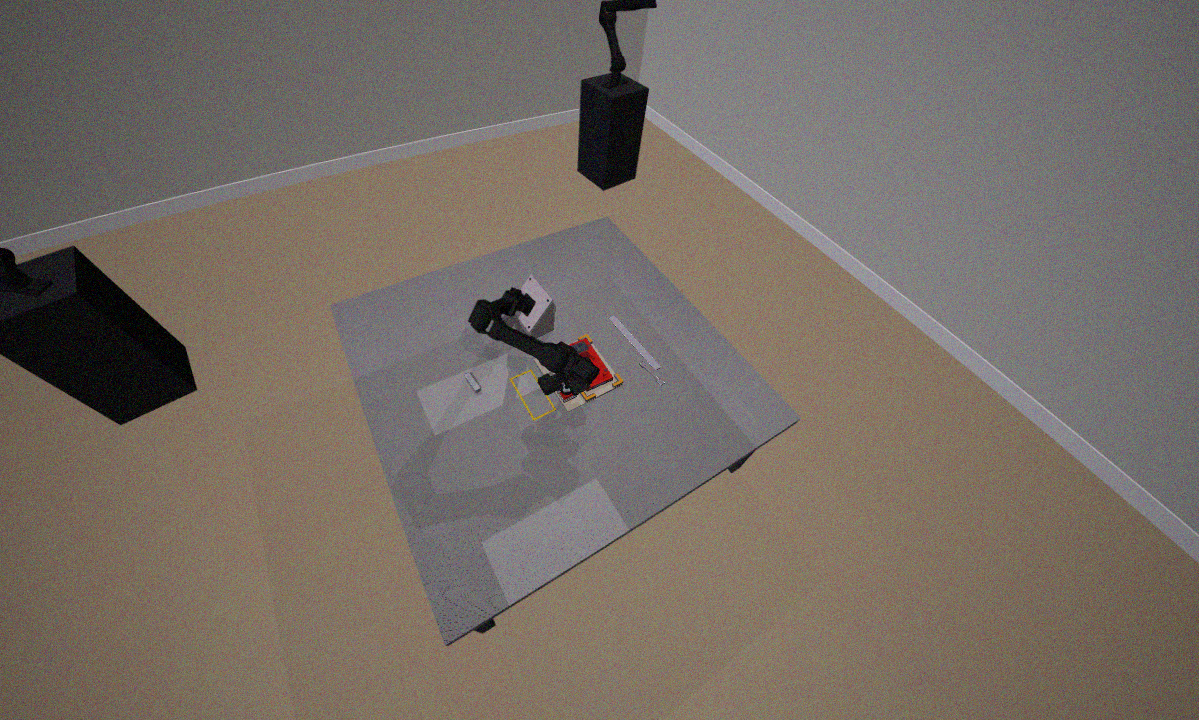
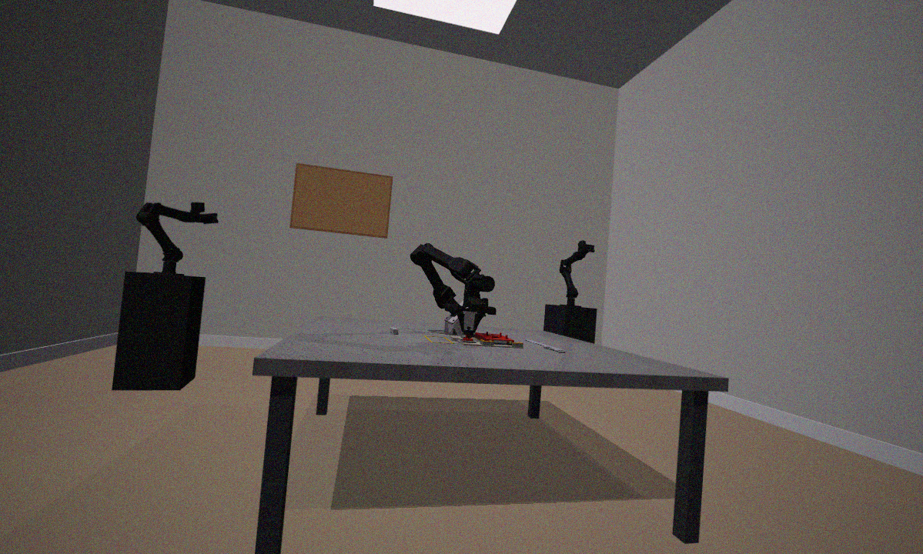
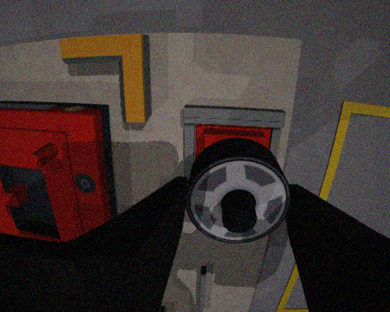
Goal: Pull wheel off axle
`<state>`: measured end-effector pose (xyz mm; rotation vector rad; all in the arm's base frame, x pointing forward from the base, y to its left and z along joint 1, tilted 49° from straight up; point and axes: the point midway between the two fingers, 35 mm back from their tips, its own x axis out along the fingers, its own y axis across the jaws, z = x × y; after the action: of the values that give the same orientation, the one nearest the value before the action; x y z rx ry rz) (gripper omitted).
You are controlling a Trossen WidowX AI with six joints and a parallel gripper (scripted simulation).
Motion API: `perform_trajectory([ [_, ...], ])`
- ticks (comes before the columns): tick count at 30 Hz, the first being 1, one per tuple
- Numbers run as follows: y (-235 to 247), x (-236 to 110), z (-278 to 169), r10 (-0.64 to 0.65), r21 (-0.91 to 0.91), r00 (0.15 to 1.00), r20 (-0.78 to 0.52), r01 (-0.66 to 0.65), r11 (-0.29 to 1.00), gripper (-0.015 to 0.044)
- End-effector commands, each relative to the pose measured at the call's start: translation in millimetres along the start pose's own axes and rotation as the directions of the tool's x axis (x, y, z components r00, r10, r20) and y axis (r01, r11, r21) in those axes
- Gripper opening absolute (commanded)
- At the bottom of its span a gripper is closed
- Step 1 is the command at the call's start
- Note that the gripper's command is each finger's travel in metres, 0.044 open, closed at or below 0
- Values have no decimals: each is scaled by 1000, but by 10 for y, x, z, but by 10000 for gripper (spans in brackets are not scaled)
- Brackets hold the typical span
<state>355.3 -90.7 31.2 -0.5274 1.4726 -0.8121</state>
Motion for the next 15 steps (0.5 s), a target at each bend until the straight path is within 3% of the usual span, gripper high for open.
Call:
perform_trajectory([
  [1, 17, -82, 2, 2, -8, 1000, 10, -2, 1000, 0],
  [15, 18, -128, 2, 2, -9, 1000, 11, -2, 1000, 0],
])
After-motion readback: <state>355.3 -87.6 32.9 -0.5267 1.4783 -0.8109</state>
